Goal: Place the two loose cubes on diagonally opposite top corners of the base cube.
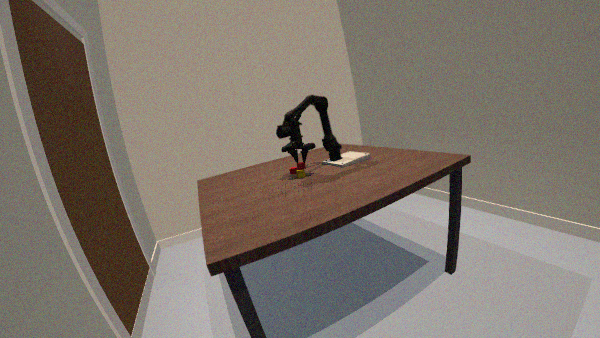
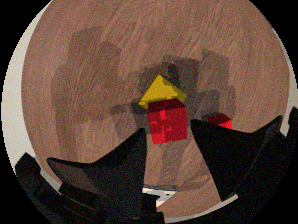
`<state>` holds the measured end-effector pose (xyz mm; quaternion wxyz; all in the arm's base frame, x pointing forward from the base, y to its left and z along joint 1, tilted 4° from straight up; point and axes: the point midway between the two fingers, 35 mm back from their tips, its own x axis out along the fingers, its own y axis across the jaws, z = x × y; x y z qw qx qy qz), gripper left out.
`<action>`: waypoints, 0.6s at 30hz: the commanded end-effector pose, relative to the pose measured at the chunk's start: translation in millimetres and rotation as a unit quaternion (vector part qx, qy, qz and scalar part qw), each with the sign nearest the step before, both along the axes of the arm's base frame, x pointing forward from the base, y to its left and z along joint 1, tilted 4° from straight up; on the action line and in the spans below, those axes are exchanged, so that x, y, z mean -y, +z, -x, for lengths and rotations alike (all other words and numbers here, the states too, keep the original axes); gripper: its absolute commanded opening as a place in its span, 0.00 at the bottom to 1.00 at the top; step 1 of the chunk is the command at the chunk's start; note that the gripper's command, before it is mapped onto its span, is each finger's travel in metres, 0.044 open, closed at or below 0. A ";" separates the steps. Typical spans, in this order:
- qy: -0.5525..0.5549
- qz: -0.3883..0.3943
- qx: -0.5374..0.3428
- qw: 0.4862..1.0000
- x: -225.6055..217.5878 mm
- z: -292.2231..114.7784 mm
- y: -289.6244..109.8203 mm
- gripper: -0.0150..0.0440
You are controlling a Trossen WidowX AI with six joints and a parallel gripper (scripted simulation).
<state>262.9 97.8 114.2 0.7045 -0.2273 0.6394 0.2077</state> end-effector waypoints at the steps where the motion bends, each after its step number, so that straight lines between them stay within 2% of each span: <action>1: -0.001 -0.002 0.004 1.000 -0.6 -0.9 8.2 0.60; 14: -0.001 -0.002 0.004 1.000 -0.6 0.2 19.6 0.60; 16: -0.022 -0.003 0.001 1.000 3.0 0.1 17.8 0.69; 18: -0.087 -0.008 0.001 0.996 11.9 -2.7 21.1 0.70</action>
